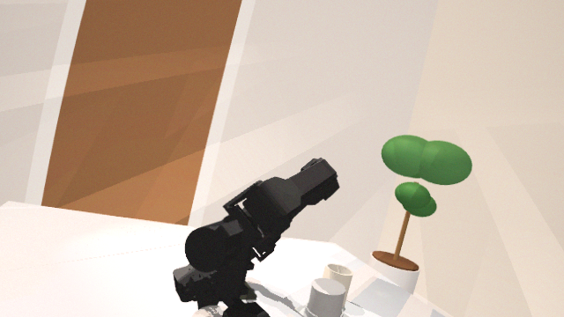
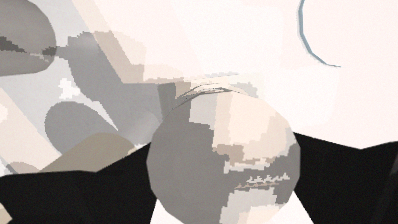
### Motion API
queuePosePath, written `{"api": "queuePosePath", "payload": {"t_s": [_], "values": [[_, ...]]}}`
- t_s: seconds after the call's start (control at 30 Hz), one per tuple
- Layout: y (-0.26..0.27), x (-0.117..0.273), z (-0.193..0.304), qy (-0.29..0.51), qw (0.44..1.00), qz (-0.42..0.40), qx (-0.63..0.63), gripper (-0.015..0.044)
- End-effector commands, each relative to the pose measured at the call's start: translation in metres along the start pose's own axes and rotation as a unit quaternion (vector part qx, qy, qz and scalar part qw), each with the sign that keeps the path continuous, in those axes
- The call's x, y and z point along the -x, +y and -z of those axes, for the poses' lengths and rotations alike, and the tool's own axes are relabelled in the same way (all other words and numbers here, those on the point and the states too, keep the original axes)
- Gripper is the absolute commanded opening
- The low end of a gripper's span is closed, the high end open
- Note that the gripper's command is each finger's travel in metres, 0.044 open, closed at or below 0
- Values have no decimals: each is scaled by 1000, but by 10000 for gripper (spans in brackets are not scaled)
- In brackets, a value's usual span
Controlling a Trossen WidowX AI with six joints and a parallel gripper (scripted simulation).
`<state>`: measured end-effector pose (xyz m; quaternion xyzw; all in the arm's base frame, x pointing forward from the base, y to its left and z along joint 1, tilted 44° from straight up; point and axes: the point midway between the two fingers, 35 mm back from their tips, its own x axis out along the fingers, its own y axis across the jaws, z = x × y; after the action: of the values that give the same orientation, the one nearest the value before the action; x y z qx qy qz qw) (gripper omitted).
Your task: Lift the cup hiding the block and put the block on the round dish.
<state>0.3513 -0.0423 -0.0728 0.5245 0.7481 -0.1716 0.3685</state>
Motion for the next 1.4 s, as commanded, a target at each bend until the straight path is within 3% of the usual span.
{"api": "queuePosePath", "payload": {"t_s": [0.0, 1.37], "values": [[1, 7, -3, -5, 1000, -3, 2, 0], [3, 61, -5, -15, 1000, -12, -4, 0]]}}
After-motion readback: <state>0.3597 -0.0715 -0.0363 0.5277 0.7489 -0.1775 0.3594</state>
